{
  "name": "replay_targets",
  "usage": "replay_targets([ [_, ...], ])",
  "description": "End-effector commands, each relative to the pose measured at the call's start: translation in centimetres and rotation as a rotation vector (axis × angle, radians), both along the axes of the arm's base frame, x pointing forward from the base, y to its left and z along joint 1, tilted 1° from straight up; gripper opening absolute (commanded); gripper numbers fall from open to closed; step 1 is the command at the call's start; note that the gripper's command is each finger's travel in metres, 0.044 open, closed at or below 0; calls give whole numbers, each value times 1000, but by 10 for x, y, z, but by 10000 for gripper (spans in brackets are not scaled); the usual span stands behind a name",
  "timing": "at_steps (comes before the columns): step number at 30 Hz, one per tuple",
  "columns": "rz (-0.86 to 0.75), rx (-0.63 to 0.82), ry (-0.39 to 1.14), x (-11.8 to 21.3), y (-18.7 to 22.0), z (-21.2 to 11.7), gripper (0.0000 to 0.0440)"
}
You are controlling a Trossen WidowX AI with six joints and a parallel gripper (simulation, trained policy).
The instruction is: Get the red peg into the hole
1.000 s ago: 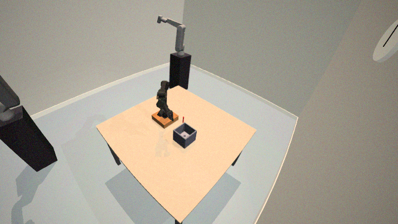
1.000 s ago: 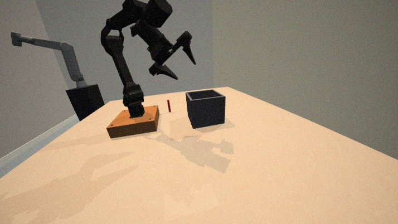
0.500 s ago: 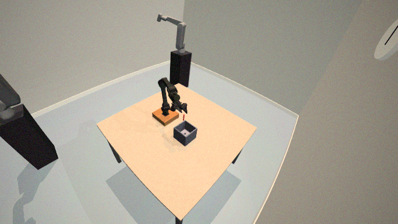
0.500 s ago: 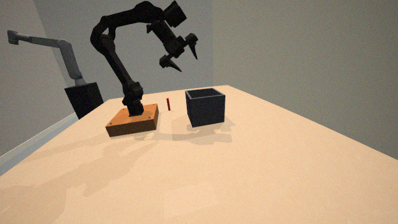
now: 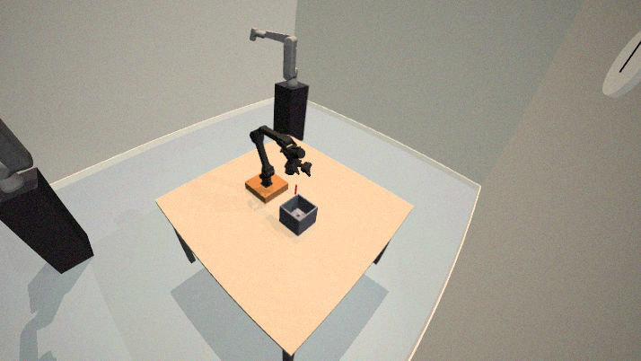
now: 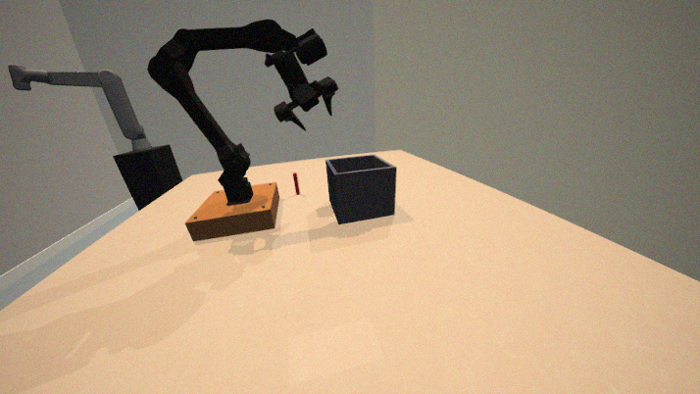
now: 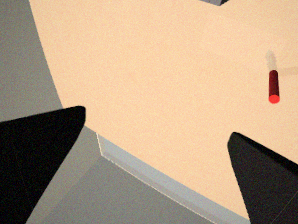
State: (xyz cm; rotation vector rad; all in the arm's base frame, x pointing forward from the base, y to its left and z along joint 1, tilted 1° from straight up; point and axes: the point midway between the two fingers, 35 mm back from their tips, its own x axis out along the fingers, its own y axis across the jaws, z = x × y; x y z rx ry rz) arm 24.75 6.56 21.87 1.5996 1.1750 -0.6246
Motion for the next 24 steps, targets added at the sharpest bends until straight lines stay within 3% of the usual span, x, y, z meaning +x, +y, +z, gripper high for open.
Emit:
replay_targets([
  [1, 16, -2, 67, -12, 14, -11, 439],
  [13, 44, -63, 302, -54, 48, -49, 438],
  [24, 83, -188, 425, -80, 59, -81, 440],
])
